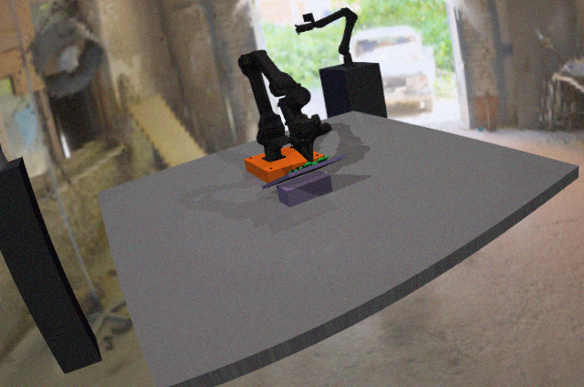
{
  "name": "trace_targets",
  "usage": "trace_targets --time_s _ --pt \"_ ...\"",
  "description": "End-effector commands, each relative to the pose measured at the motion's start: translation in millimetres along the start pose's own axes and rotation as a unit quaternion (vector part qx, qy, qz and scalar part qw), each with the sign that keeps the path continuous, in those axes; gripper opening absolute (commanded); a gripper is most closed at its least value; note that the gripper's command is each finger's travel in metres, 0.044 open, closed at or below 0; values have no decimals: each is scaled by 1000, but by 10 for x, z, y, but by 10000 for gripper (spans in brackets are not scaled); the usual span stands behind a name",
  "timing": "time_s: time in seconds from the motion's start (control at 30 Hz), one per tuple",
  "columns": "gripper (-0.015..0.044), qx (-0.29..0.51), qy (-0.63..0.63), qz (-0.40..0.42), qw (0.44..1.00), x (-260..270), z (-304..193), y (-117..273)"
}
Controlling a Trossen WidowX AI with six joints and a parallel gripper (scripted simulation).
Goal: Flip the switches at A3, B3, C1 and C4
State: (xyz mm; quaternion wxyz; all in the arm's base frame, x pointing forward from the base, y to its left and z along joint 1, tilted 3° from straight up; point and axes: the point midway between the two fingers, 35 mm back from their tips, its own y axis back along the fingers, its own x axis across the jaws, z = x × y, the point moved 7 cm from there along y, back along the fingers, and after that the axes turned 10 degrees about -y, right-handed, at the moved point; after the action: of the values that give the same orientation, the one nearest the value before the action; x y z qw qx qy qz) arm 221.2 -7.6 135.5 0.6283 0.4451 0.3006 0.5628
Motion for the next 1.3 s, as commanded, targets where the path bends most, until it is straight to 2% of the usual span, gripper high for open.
trace_targets --time_s 0.0,0.8,0.87,1.0,1.27 --pt "0 -1 -2 -3 1000 -5 1 -10" --pt "0 -1 -2 -3 1000 -5 0 -43" --pt "0 2 0 -1 1000 2 21 65" --pt "0 12 -2 -5 1000 6 46 581" --pt "0 14 -2 -6 1000 -48 60 606"
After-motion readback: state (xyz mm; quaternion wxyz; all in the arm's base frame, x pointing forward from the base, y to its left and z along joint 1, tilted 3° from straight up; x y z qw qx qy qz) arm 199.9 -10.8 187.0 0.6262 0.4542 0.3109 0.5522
